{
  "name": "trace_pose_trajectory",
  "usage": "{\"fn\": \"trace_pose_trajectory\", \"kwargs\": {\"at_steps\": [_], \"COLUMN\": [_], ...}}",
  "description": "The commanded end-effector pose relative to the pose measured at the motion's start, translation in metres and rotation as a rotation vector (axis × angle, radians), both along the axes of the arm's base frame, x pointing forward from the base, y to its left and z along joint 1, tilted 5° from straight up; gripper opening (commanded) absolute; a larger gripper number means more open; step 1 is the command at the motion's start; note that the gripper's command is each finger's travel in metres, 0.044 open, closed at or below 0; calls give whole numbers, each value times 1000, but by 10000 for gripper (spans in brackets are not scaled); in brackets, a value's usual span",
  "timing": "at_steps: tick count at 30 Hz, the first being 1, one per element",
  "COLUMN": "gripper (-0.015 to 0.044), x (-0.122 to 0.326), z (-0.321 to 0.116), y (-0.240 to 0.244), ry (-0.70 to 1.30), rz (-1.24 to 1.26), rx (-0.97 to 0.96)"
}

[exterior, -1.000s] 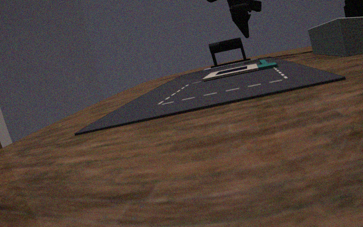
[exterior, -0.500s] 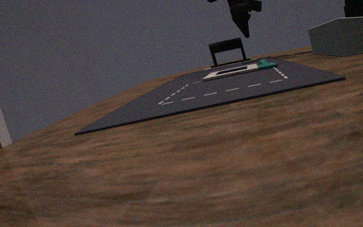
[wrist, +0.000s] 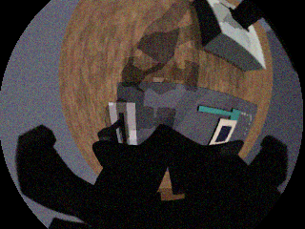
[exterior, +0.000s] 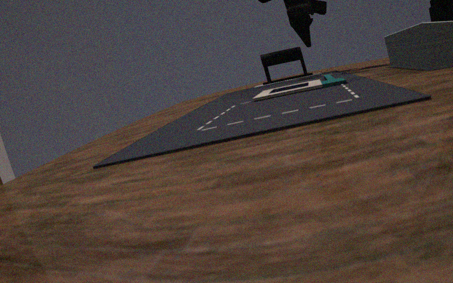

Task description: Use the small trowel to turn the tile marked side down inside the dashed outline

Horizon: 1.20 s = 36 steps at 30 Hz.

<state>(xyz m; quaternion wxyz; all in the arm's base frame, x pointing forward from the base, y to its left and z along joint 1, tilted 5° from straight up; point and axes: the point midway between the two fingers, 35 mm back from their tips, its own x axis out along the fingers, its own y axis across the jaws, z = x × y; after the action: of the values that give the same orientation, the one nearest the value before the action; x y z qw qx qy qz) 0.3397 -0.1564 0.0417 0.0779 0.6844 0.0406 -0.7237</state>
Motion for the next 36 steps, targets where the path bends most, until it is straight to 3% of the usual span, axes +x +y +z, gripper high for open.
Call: {"fn": "trace_pose_trajectory", "kwargs": {"at_steps": [1,5,26,30,36], "gripper": [0,100,100,0,0], "x": [0,0,0,0,0], "z": [0,0,0,0,0], "y": [0,0,0,0,0], "ry": [0,0,0,0,0], "rz": [0,0,0,0,0], "rx": [0,0,0,0,0]}}
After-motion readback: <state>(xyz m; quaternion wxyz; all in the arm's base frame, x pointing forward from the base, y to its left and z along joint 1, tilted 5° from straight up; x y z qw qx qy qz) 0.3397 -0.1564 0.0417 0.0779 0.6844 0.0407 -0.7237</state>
